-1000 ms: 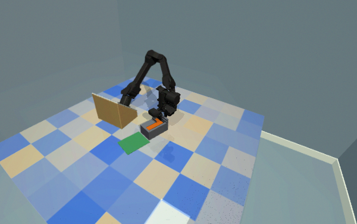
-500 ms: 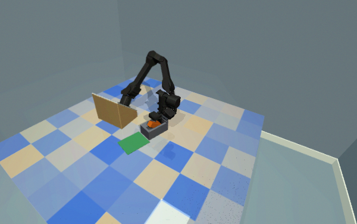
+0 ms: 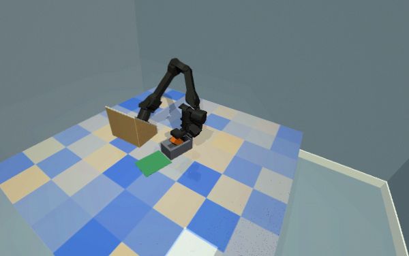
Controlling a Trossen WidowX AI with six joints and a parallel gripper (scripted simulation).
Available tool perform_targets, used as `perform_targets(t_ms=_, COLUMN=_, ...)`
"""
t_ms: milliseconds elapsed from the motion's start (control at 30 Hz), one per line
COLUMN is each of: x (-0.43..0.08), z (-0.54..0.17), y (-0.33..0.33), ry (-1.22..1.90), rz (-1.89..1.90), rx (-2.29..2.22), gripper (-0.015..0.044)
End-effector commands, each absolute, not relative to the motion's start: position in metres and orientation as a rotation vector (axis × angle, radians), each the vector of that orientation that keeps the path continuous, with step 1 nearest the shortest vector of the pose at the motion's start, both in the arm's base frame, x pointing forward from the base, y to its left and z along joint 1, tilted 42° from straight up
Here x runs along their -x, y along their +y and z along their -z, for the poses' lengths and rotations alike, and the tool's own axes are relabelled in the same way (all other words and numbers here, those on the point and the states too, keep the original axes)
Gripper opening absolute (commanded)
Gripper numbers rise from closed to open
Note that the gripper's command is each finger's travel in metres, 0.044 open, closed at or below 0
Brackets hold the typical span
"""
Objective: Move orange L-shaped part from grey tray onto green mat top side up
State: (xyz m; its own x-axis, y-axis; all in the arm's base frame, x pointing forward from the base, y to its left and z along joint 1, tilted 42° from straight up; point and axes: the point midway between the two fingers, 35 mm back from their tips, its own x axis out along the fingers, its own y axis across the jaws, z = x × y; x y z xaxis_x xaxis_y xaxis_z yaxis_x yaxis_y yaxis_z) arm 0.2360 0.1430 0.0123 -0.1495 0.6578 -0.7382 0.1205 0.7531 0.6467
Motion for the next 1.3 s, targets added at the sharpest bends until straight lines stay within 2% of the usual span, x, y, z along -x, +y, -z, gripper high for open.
perform_targets(t_ms=0, x=-0.236, z=-0.012, y=0.143, ry=1.681, rz=-0.525, rx=-0.625, gripper=0.0180)
perform_targets(t_ms=400, x=-0.239, z=-0.030, y=0.141, ry=1.688, rz=-0.520, rx=-0.626, gripper=0.0180)
perform_targets(t_ms=700, x=-0.252, z=-0.090, y=0.072, ry=1.690, rz=-0.516, rx=-0.623, gripper=0.0180)
perform_targets(t_ms=1267, x=-0.255, z=-0.088, y=0.073, ry=1.677, rz=-0.508, rx=-0.634, gripper=0.0180)
